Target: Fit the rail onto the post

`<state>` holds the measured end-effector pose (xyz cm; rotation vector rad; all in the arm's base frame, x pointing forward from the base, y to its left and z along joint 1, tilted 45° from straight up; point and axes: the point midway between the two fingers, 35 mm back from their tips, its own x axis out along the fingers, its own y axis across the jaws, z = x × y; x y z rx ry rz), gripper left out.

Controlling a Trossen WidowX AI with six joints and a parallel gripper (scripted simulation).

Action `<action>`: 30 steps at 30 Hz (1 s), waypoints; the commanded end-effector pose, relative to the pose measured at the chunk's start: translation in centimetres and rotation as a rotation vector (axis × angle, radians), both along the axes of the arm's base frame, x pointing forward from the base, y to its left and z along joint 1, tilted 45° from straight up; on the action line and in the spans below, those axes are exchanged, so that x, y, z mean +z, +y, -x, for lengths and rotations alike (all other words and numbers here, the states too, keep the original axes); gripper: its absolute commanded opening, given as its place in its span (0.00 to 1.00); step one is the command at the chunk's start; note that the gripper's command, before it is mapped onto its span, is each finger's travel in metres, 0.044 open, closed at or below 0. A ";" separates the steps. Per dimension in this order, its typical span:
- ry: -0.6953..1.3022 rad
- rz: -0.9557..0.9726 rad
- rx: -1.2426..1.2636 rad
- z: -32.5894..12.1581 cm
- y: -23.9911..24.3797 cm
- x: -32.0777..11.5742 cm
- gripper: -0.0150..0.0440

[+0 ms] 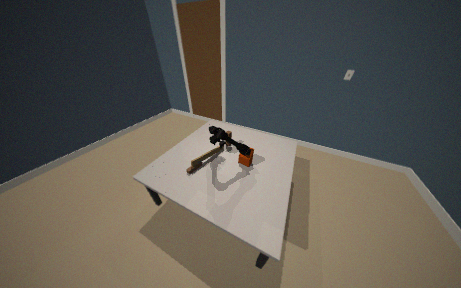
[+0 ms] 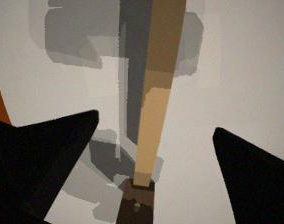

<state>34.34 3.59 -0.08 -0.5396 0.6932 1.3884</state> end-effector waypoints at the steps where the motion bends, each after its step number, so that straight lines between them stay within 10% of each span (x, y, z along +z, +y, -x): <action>1: 0.010 -0.006 0.002 0.1 0.7 -0.7 1.00; 30: 0.011 -0.010 0.003 0.2 3.8 -3.7 0.96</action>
